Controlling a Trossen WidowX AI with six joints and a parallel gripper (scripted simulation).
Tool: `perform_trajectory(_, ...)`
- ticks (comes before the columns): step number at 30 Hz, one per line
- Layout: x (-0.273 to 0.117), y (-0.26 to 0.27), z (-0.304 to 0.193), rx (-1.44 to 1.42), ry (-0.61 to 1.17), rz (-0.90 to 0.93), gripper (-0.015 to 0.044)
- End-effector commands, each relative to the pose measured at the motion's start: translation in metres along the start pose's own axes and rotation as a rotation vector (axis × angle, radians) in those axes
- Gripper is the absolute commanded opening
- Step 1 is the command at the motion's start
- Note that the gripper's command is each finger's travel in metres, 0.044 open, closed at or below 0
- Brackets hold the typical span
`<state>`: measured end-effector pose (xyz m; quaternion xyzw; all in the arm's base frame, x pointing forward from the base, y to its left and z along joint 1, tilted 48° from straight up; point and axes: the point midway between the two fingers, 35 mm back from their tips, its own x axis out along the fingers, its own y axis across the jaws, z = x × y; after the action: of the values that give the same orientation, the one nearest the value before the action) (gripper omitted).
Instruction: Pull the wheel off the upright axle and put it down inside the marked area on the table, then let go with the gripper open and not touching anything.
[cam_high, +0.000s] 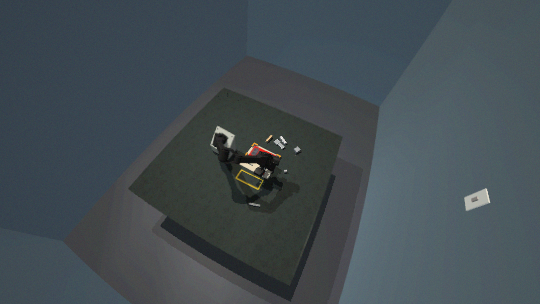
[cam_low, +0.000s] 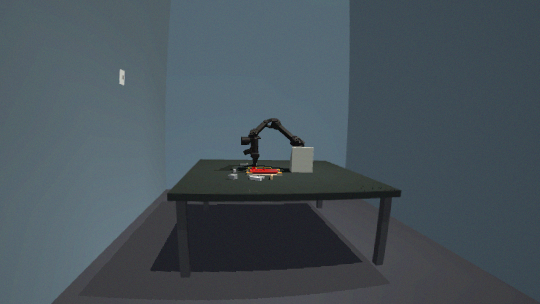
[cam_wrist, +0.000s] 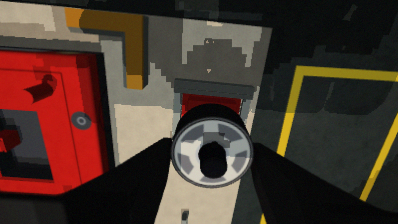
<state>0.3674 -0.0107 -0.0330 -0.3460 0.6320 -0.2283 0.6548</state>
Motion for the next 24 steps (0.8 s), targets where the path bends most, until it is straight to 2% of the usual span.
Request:
perform_trajectory(1, -0.0068, 0.0016, -0.0001, -0.008, -0.007, 0.000, 0.0000)
perform_trajectory(24, -0.0144, 0.0017, 0.0000, -0.008, -0.009, -0.001, 0.0000)
